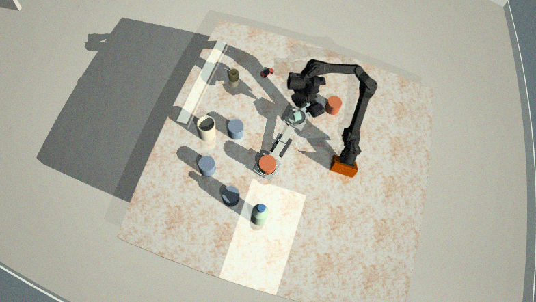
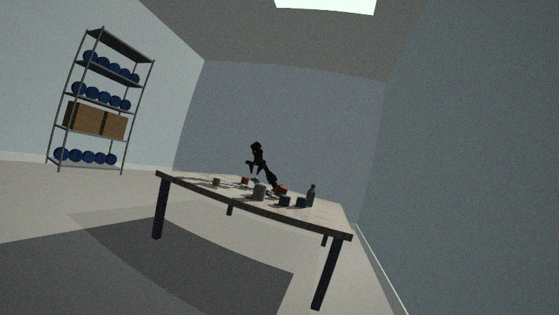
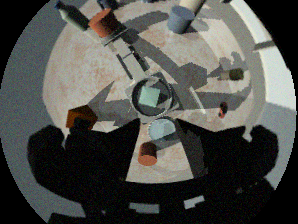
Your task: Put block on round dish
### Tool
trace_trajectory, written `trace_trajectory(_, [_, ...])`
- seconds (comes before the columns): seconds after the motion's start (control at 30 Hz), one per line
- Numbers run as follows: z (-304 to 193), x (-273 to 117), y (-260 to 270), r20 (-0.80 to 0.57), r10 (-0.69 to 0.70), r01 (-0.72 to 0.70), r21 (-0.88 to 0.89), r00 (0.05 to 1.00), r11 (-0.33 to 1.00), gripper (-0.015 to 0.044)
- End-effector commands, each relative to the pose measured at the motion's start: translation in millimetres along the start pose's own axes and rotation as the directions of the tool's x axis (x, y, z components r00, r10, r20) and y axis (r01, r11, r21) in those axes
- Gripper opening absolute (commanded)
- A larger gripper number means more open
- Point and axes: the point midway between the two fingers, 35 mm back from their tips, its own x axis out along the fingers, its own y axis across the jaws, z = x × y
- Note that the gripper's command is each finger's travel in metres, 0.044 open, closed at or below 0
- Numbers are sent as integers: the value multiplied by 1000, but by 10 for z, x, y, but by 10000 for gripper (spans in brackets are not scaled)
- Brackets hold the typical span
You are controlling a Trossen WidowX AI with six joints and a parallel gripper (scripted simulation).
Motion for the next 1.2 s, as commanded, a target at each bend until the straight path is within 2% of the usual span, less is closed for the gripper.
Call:
trace_trajectory(0.0, [339,-89,128,-26,-28,31,102,999,994,260])
trace_trajectory(0.33, [339,-84,127,-27,-28,30,106,999,994,260])
trace_trajectory(0.57, [339,59,117,-55,-1,14,244,998,970,260])
trace_trajectory(1.17, [332,259,112,-55,-1,14,244,999,970,260])
